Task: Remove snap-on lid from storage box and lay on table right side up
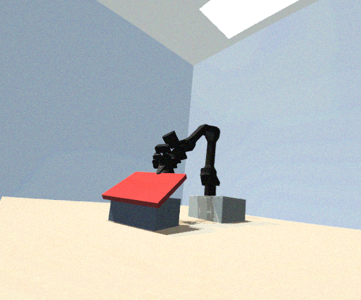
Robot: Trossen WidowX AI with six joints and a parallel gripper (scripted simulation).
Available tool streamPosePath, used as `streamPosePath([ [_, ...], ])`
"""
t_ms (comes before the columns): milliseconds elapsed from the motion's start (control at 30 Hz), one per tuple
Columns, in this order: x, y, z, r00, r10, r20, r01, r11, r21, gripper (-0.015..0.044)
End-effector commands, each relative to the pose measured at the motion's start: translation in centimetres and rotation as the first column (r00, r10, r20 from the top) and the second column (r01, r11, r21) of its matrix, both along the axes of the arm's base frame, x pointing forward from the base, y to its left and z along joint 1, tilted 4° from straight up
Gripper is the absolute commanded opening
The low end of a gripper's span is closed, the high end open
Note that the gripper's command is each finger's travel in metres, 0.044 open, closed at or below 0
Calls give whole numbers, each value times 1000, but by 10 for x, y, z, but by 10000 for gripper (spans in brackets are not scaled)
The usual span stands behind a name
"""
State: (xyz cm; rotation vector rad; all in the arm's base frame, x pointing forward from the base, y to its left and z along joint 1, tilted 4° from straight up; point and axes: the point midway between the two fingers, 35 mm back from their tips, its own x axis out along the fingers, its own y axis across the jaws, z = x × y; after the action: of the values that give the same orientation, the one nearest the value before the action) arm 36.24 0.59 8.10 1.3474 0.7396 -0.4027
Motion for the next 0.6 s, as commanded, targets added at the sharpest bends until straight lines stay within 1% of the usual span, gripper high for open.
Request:
streamPosePath([
  [0,8,0,12,1000,-4,22,4,1000,1,0],
  [567,10,2,35,1000,-4,23,4,1000,2,0],
])
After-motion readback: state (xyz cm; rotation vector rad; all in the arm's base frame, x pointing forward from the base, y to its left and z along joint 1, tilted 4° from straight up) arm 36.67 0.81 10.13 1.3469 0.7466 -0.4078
